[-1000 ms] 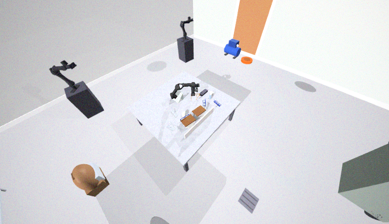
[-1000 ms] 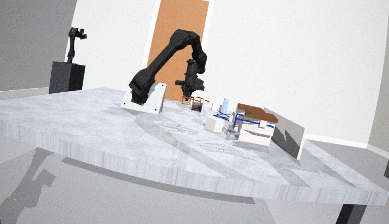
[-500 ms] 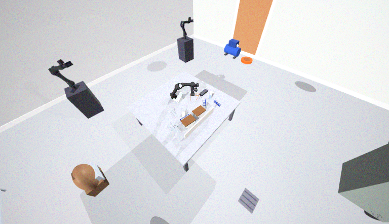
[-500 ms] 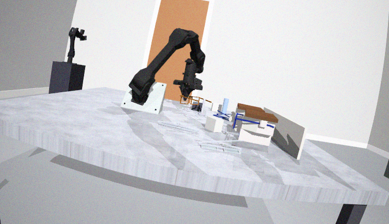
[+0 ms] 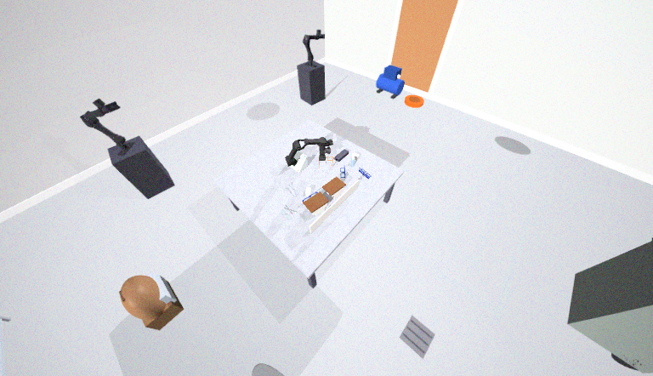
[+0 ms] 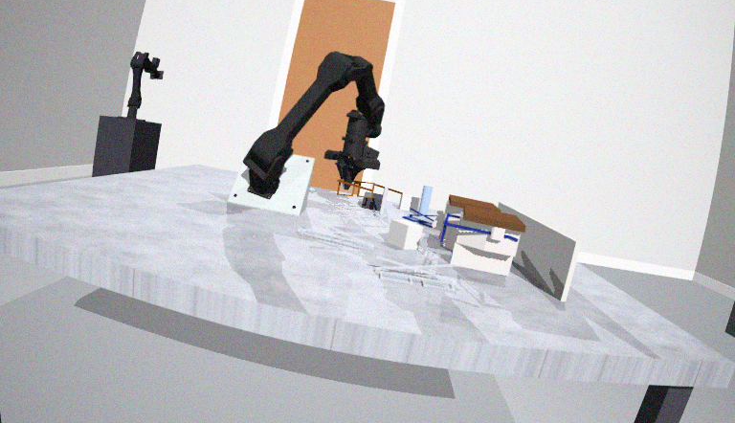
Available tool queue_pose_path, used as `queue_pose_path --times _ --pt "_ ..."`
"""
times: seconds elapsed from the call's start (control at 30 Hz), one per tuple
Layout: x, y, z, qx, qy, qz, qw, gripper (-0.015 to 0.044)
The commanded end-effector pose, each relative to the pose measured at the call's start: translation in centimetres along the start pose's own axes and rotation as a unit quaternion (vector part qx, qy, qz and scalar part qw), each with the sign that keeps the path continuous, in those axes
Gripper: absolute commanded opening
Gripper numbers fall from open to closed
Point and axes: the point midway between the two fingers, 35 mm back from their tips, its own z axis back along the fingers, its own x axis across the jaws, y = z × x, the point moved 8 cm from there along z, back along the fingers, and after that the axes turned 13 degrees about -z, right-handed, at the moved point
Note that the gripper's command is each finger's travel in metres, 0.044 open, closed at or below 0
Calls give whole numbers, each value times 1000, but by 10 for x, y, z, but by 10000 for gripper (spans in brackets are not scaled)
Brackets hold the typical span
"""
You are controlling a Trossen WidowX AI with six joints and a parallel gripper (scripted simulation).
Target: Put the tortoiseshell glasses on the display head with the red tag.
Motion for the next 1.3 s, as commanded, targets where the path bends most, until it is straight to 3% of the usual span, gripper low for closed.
queue_pose_path --times 0.0,1.27 --pt "1 4 1 -1 -2 -1 1000 0" --pt "1 12 1 0 -2 -1 1000 0"
